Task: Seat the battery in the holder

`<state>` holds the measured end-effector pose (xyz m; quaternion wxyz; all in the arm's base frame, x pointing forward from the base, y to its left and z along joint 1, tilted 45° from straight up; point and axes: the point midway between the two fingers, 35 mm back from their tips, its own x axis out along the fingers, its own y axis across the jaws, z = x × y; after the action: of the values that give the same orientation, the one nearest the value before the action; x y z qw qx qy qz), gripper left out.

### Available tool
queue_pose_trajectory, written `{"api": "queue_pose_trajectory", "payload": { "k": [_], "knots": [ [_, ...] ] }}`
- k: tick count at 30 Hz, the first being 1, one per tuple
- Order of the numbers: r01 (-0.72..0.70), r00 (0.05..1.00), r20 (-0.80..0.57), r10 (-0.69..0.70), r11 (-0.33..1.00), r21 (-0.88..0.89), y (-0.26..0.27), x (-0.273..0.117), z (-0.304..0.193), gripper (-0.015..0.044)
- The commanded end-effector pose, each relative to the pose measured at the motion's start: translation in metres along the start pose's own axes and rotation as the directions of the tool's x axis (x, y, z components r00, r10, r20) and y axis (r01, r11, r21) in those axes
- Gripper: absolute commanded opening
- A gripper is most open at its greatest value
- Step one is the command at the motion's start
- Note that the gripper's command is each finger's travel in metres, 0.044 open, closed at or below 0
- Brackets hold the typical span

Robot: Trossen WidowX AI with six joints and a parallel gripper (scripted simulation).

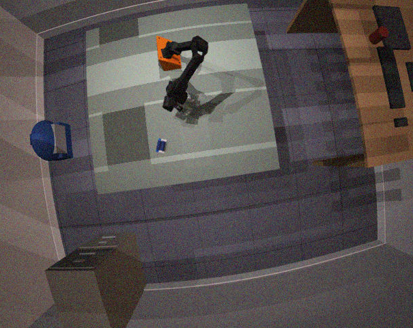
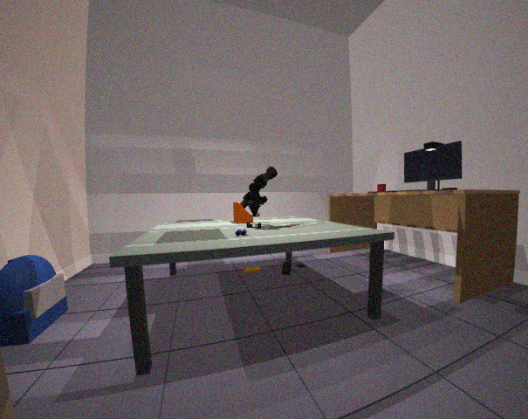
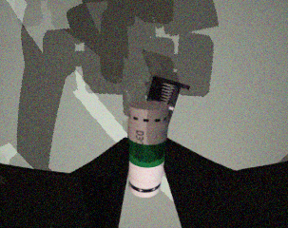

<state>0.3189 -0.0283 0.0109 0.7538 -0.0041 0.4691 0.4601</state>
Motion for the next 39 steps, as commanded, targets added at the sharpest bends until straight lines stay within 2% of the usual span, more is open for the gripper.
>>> {"api": "queue_pose_trajectory", "payload": {
  "k": [1,8,18,39],
  "knots": [
    [0.003,1.000,0.003,-0.004,0.981,0.193,-0.015,-0.005,-0.005,0.0082],
    [-0.003,1.000,-0.011,0.006,0.974,0.228,-0.018,-0.002,-0.006,0.0082],
    [-0.014,0.969,-0.239,0.068,0.975,0.221,-0.016,0.036,-0.012,0.0082],
    [-0.022,0.922,-0.372,0.109,0.973,0.229,-0.018,0.047,-0.007,0.0082]
  ]
}}
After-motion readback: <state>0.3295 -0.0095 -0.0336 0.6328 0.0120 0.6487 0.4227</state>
